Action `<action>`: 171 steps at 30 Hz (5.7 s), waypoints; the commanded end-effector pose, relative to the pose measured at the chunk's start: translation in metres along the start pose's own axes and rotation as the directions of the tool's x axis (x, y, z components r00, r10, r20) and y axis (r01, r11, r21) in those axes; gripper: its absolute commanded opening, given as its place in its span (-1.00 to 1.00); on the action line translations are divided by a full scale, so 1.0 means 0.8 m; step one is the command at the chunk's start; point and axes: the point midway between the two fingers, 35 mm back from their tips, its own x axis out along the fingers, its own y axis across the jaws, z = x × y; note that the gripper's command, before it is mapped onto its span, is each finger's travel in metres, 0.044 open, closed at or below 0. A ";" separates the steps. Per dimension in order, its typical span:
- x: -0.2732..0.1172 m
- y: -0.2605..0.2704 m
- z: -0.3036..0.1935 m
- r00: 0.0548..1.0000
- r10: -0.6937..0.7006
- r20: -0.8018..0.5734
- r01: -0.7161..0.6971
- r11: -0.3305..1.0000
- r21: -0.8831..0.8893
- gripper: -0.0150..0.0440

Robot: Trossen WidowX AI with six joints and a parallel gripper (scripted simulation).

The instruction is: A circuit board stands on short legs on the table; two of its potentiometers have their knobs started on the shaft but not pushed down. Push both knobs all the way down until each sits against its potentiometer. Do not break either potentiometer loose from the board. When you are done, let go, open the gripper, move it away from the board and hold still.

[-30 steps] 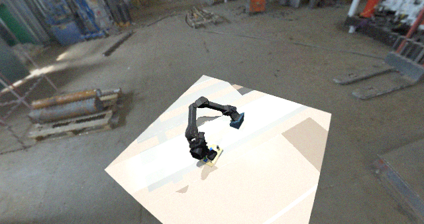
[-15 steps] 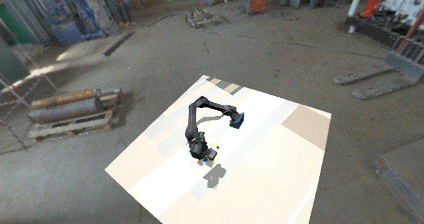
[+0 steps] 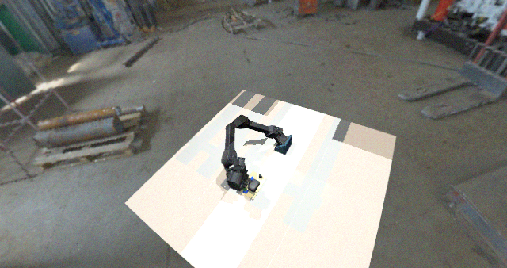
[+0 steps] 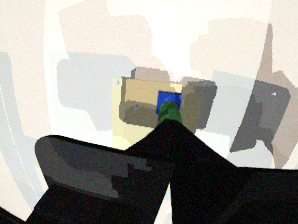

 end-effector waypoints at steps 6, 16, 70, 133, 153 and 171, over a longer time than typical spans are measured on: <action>0.031 -0.004 0.001 0.999 -0.012 -0.031 0.013 1.000 0.012 -0.49; 0.032 -0.004 0.001 0.999 -0.012 -0.031 0.013 1.000 0.012 -0.49; 0.037 -0.004 0.001 0.999 -0.012 -0.031 0.013 1.000 0.012 -0.49; 0.036 -0.004 0.001 0.999 -0.012 -0.031 0.013 1.000 0.012 -0.49; -0.004 -0.003 0.002 0.999 -0.011 -0.031 0.011 1.000 0.012 -0.49; -0.016 0.011 -0.040 0.998 0.008 -0.058 -0.009 1.000 -0.014 0.75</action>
